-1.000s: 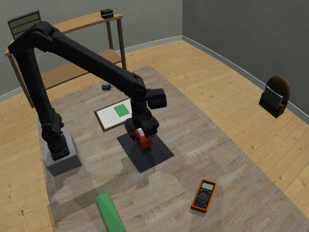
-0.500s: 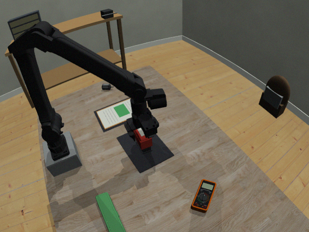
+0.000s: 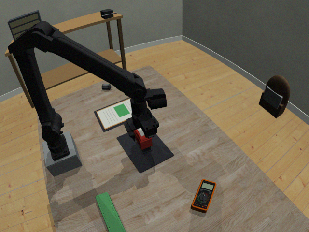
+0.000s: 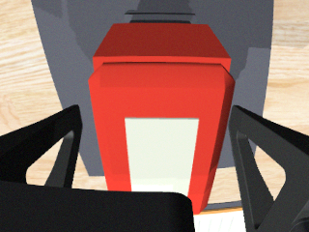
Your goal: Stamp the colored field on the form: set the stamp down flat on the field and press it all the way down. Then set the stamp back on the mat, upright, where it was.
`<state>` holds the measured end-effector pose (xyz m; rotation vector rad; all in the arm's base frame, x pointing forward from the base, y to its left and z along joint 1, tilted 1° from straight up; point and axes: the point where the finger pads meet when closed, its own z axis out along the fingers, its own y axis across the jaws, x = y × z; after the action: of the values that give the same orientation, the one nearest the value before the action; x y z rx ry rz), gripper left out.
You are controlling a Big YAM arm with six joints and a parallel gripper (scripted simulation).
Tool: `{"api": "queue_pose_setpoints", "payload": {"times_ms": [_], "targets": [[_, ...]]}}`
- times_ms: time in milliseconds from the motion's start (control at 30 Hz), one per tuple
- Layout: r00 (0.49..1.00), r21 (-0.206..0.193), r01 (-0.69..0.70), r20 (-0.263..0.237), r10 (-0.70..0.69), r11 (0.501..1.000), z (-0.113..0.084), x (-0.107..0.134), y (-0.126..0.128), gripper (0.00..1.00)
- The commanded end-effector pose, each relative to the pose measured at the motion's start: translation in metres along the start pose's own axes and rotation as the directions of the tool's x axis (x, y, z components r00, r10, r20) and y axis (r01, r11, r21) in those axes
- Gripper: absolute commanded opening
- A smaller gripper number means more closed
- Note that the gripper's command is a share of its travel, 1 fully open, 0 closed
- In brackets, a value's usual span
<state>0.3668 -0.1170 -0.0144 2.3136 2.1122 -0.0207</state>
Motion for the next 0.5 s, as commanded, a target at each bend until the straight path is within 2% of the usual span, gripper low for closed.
{"api": "queue_pose_setpoints", "payload": {"times_ms": [0,367,400,467], "targets": [[1.000,0.010,0.004,-0.004,-0.004,1.000,0.0091,-0.0028,-0.0024,0.86],[1.000,0.010,0.004,-0.004,-0.004,1.000,0.0091,-0.0028,-0.0024,0.86],[1.000,0.010,0.004,-0.004,-0.004,1.000,0.0091,-0.0028,-0.0024,0.33],[1.000,0.010,0.003,-0.004,-0.003,1.000,0.0091,-0.0028,-0.0024,0.33]]}}
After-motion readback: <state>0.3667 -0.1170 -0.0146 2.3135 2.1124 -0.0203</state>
